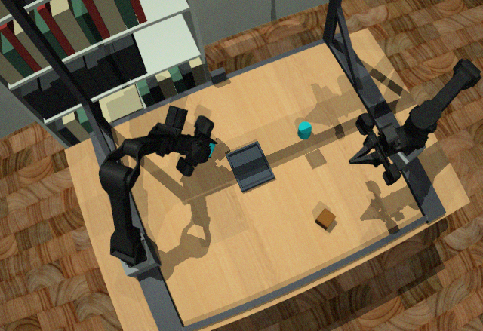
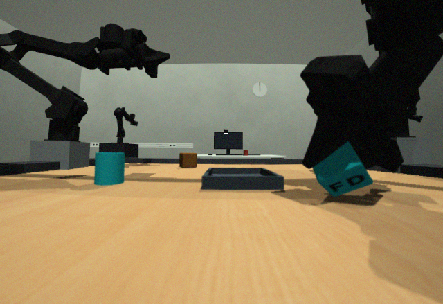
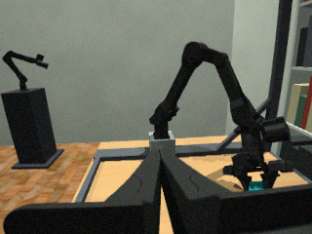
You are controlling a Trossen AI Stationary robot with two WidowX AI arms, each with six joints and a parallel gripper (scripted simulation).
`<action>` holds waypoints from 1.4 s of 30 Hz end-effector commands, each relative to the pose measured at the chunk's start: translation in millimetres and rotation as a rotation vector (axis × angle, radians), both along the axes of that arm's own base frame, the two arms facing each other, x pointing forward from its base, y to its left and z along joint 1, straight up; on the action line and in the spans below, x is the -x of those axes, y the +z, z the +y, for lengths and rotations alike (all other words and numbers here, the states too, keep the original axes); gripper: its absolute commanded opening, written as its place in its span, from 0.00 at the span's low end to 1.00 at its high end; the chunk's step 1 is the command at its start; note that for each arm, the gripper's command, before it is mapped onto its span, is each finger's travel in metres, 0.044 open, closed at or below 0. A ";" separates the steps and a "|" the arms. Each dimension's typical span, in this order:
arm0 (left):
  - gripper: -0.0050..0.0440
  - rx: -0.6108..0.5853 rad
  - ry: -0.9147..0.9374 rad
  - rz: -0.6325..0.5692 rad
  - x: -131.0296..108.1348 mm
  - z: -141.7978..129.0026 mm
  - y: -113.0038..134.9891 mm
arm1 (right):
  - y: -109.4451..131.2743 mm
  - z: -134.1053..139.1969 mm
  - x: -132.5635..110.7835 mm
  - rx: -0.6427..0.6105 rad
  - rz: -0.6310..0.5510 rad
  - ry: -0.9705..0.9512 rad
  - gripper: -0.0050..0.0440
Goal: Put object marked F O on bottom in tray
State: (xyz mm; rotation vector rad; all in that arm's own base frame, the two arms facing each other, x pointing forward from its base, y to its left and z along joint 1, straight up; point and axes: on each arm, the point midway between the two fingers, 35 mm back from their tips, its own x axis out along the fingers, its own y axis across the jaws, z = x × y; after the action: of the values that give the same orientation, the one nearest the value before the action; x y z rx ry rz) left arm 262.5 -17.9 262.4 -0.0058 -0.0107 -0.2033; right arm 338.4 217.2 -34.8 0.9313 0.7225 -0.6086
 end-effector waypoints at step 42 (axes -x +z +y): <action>0.00 -0.006 0.000 -0.006 0.8 -0.4 0.8 | 16.4 -87.9 69.5 0.388 0.197 -0.301 0.45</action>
State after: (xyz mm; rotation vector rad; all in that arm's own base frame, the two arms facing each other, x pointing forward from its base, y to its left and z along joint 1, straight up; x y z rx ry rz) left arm 262.5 -17.9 262.4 -0.0058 -0.0107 -0.2033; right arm 268.4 130.2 -28.6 0.6264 0.6408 -1.0591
